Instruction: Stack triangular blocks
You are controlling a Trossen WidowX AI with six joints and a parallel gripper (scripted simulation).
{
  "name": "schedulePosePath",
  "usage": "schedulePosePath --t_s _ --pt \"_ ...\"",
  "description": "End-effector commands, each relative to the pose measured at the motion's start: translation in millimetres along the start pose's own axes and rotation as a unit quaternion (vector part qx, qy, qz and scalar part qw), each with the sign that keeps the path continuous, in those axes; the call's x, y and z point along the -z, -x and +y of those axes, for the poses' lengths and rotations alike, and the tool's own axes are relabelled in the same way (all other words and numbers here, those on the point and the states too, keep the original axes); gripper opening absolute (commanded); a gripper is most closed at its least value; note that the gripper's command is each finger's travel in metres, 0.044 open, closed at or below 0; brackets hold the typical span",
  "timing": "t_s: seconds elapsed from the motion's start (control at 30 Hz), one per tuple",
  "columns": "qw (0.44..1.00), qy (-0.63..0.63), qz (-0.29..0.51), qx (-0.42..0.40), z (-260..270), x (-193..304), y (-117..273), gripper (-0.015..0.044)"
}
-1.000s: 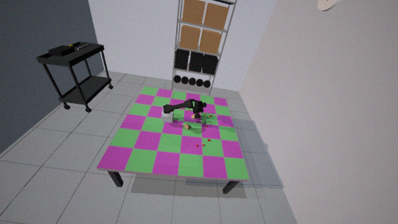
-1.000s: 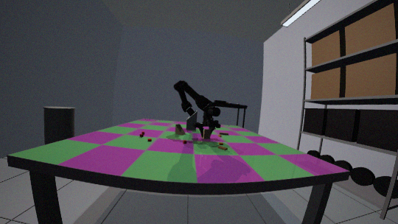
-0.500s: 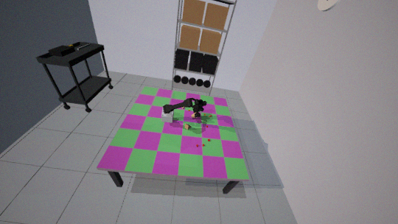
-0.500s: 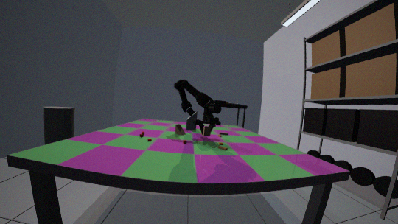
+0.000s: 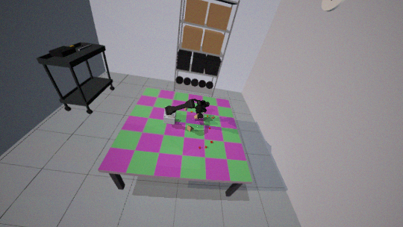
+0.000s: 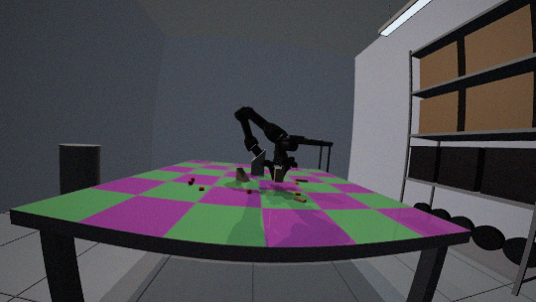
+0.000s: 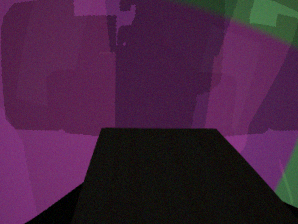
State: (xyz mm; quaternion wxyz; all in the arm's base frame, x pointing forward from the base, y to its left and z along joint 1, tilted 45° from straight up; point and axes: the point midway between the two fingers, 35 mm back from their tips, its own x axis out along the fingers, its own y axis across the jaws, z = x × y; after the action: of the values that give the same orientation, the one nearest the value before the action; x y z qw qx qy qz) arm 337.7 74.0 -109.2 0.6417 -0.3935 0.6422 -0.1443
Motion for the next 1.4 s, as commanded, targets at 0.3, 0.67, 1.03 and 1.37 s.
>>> schedulePosePath --t_s 0.3,0.67,1.03,1.37 --pt "0.989 -0.149 0.0 -0.001 0.5 -0.1 -0.2 0.0" --pt "0.95 -0.313 0.0 -0.001 0.6 -0.2 -0.3 0.0" --pt "0.899 -0.438 0.0 -0.002 0.6 -0.3 -0.3 0.0" --pt "0.849 -0.528 0.001 -0.002 0.6 -0.4 -0.3 0.0"
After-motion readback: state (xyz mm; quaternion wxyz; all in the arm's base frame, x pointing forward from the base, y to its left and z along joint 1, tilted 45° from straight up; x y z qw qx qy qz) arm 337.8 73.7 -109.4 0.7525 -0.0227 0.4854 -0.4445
